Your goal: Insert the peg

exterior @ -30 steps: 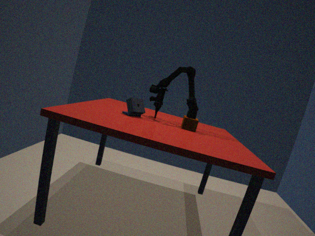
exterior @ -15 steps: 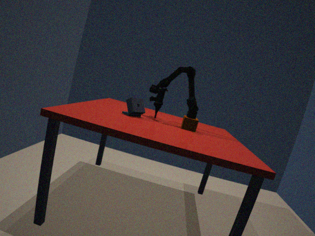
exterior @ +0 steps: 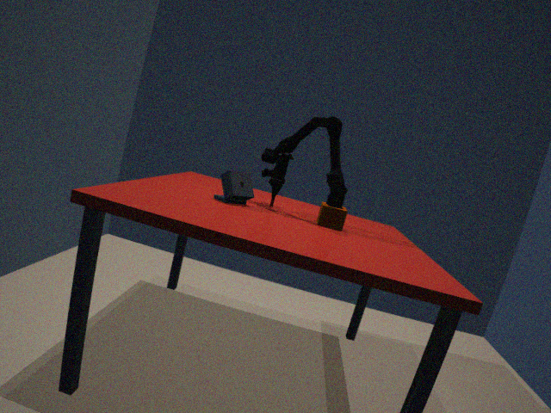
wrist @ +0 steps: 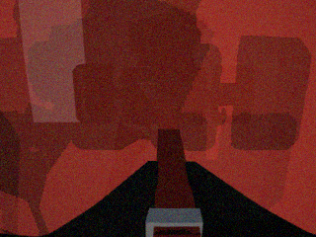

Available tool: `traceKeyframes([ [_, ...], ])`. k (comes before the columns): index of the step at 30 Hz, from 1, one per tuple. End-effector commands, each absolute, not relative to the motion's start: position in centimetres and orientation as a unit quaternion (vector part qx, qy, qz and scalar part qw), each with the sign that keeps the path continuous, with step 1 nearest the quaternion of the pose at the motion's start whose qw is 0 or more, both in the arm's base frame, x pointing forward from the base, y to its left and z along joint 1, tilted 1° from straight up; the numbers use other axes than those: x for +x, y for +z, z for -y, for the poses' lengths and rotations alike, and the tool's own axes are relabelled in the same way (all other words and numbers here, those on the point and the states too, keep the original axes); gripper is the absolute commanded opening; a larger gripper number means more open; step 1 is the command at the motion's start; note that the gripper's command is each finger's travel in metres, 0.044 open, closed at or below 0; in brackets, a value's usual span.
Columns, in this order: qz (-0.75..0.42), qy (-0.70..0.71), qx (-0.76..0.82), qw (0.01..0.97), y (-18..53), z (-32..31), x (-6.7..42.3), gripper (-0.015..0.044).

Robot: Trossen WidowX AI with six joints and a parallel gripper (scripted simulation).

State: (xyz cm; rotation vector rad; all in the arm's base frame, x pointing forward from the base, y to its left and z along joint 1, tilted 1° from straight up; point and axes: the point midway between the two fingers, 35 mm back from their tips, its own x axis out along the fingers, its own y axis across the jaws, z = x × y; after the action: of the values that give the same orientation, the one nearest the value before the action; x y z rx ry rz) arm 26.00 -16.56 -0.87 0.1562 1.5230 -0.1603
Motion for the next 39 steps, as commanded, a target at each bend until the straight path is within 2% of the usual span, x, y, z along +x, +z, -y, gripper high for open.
traceKeyframes([
  [1, -0.687, -0.073, 0.070, 0.719, -0.1, 16.7, 26.1, 0.0000],
  [15, -0.689, -0.070, 0.073, 0.717, 7.0, 16.6, 25.5, 0.0000],
  [39, -0.694, -0.110, 0.062, 0.709, 6.7, 15.2, 26.6, 0.0000],
])
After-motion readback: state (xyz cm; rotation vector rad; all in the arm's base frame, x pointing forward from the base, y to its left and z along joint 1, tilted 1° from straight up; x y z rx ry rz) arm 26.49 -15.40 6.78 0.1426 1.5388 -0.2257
